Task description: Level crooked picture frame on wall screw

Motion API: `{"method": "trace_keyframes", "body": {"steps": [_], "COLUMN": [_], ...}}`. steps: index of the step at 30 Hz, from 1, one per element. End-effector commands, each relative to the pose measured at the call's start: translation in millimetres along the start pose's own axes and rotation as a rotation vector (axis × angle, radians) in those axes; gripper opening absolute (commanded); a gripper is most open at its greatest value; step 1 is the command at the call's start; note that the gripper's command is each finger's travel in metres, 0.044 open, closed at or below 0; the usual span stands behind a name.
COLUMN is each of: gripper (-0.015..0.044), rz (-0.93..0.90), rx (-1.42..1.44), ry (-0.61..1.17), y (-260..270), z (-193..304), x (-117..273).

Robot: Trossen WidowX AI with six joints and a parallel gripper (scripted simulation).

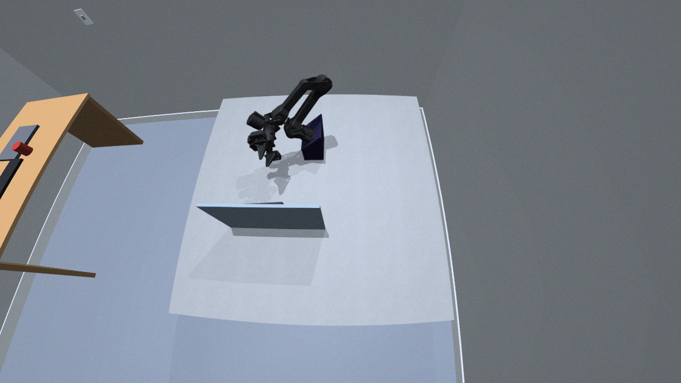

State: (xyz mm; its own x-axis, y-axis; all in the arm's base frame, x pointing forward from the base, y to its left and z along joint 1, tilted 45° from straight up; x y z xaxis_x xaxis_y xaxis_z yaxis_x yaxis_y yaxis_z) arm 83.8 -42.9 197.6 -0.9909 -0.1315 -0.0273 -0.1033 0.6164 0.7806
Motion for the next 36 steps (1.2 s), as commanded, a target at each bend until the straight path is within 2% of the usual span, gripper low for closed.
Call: {"method": "trace_keyframes", "body": {"steps": [1, 31, 36], "gripper": [0.026, 0.026, 0.026], "rz": [-0.001, -0.001, 0.006], "rx": [0.004, 0.004, 0.009], "ry": [0.001, 0.001, -0.01], "y": [0.0, 0.0, -10.6], "z": [0.1, 0.1, -6.1], "x": [0.1, 0.1, -14.5]}}
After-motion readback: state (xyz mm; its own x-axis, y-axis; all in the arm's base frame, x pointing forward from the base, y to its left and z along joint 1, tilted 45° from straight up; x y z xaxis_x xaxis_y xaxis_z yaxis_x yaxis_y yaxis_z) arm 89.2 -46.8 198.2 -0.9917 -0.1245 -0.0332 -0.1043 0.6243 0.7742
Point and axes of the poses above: the point midway between the two fingers, 35 mm back from their tips, its own x axis back along the fingers, its own y axis across the jaws, z = x × y, the point moved 10 cm from there along x, back along the fingers, and after that the axes turned 5 degrees about x, right-handed, at the moved point
